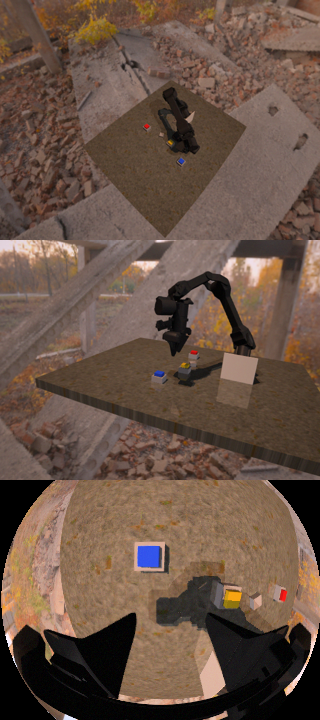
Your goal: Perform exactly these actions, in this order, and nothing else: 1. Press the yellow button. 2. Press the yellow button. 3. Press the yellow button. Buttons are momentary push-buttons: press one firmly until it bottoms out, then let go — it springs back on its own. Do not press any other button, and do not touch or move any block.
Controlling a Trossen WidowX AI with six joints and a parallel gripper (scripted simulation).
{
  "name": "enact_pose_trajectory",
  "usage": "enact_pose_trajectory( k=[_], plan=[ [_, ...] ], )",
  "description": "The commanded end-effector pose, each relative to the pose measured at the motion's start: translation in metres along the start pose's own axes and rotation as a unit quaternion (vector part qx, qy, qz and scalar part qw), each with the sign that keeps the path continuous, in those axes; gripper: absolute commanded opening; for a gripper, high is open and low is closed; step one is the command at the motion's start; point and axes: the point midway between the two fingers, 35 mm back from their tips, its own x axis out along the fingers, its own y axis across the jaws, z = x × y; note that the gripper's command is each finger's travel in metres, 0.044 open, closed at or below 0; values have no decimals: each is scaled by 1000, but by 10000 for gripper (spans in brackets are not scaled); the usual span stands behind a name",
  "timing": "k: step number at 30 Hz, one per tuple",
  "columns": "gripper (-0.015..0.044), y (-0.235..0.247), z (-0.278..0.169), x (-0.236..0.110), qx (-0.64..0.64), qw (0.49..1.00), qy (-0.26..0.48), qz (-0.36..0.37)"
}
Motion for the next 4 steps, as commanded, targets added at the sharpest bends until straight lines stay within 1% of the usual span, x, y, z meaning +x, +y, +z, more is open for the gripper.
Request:
enact_pose_trajectory(
  k=[1, 4],
  plan=[
    [400, 29, -10, -7, 7, 1000, 9, -9],
    [400, 31, -10, -7, 8, 1000, 9, -9]
  ],
)
